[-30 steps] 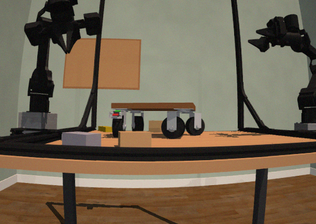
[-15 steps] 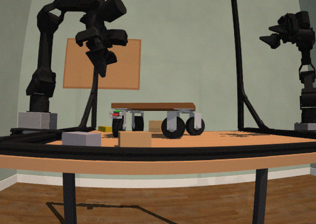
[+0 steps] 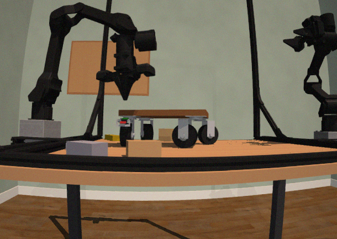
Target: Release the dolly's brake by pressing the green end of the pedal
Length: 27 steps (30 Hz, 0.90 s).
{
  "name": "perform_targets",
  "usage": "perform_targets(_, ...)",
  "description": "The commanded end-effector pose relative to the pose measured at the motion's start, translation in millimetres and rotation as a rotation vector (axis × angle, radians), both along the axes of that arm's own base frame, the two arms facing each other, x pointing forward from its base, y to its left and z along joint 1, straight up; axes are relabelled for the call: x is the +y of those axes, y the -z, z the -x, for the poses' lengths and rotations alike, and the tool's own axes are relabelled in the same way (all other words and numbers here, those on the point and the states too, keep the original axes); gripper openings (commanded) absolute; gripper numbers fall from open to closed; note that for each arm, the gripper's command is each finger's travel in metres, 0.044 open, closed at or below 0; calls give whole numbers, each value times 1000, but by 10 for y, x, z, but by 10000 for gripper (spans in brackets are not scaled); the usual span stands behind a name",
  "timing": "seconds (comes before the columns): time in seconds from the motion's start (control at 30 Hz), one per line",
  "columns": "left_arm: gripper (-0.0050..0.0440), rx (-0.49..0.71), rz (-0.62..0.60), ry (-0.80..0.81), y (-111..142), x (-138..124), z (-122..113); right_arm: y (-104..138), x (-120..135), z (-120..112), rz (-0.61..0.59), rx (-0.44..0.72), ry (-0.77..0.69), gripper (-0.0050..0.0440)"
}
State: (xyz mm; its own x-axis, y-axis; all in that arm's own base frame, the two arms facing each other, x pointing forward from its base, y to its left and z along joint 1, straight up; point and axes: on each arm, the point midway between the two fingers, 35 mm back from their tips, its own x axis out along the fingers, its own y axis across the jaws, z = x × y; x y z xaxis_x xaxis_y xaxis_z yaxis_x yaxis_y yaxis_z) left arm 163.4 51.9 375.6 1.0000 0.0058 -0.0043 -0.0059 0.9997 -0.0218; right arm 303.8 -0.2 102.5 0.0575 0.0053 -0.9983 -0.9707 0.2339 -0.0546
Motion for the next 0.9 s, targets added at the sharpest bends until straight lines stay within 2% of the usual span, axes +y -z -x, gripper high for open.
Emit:
perform_targets(0.0, 440, -4, -22, 6, -52, -114, 56, 87, 234, 29, 13, 54, -271, 0)
perform_targets(0.87, 440, -4, -22, 6, -53, -119, 59, 101, 248, 31, 14, 56, -287, 0)
